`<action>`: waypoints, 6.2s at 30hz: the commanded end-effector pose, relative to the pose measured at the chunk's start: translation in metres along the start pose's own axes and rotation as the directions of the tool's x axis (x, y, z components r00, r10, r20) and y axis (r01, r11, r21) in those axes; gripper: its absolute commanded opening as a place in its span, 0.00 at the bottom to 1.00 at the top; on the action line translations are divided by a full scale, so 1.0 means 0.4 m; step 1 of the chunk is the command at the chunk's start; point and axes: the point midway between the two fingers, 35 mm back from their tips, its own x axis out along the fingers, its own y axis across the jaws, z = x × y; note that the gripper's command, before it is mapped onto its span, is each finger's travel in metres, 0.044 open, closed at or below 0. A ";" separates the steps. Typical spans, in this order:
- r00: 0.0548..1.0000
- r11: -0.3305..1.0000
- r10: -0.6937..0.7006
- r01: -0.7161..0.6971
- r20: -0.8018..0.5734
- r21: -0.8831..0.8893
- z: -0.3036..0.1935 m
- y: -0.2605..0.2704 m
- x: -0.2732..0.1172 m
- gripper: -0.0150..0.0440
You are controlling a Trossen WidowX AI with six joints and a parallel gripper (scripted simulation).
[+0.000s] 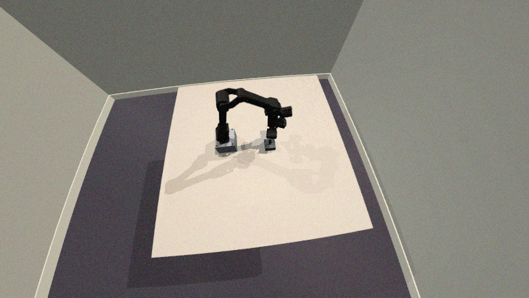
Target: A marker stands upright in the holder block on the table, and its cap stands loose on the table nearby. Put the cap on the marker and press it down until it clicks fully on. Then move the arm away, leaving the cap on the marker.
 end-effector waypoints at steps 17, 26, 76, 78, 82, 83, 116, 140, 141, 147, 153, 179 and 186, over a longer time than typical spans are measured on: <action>1.000 1.000 -0.010 0.010 -0.004 -0.003 -0.014 -0.136 -0.036 0.25; 1.000 1.000 -0.010 0.010 -0.004 -0.003 -0.013 -0.136 -0.014 0.25; 1.000 1.000 -0.011 0.011 -0.004 -0.003 -0.005 -0.138 0.155 0.25; 1.000 1.000 -0.011 0.011 -0.004 -0.003 -0.004 -0.138 0.159 0.25; 1.000 1.000 -0.011 0.011 -0.004 -0.003 -0.002 -0.138 0.166 0.25; 1.000 1.000 -0.011 0.011 -0.004 -0.003 -0.001 -0.138 0.168 0.25; 1.000 1.000 -0.011 0.011 -0.003 -0.003 0.025 -0.141 0.202 0.25; 1.000 1.000 -0.011 0.011 -0.003 -0.003 0.025 -0.140 0.202 0.25; 1.000 1.000 -0.011 0.011 -0.003 -0.003 0.025 -0.140 0.202 0.25; 1.000 1.000 -0.011 0.011 -0.003 -0.003 0.025 -0.140 0.202 0.25; 1.000 1.000 -0.011 0.011 -0.003 -0.003 0.025 -0.140 0.202 0.25; 1.000 1.000 -0.011 0.011 -0.003 -0.003 0.025 -0.140 0.202 0.25; 1.000 1.000 -0.011 0.011 -0.003 -0.003 0.025 -0.140 0.202 0.25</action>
